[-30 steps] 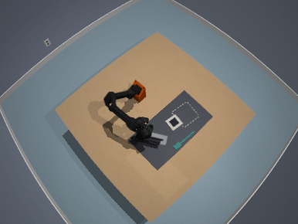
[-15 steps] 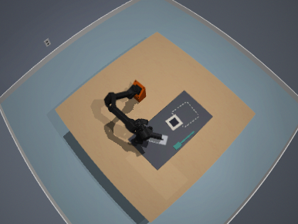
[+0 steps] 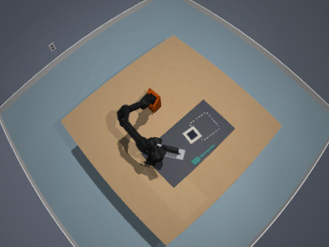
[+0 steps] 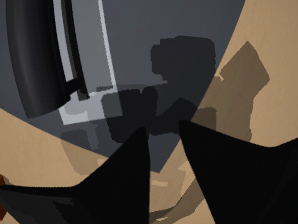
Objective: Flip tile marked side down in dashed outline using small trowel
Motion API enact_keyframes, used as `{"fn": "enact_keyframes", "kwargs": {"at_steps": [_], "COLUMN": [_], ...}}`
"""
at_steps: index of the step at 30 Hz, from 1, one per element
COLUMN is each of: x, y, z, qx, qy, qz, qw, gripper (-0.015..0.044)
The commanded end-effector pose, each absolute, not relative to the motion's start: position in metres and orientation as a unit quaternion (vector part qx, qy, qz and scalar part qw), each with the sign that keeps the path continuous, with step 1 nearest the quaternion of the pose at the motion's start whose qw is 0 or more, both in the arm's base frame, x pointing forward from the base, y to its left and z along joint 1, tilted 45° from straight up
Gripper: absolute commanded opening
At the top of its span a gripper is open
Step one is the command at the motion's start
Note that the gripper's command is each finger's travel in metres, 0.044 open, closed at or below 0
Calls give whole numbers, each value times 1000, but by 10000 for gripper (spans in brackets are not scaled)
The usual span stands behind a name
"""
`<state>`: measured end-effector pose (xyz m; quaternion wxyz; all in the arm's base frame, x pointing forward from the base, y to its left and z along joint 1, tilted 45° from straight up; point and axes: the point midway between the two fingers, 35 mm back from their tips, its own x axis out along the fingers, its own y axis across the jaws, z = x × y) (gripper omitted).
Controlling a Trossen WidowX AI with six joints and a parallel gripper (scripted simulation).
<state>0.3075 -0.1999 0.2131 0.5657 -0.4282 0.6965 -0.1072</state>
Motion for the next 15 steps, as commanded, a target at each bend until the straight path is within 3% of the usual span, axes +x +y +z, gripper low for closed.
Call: {"fn": "enact_keyframes", "kwargs": {"at_steps": [1, 15], "x": [314, 318], "y": [-208, -214], "z": [221, 236], "qx": [-428, -428], "qy": [700, 695], "qz": [-103, -112], "qw": [562, 567], "gripper": [100, 100]}}
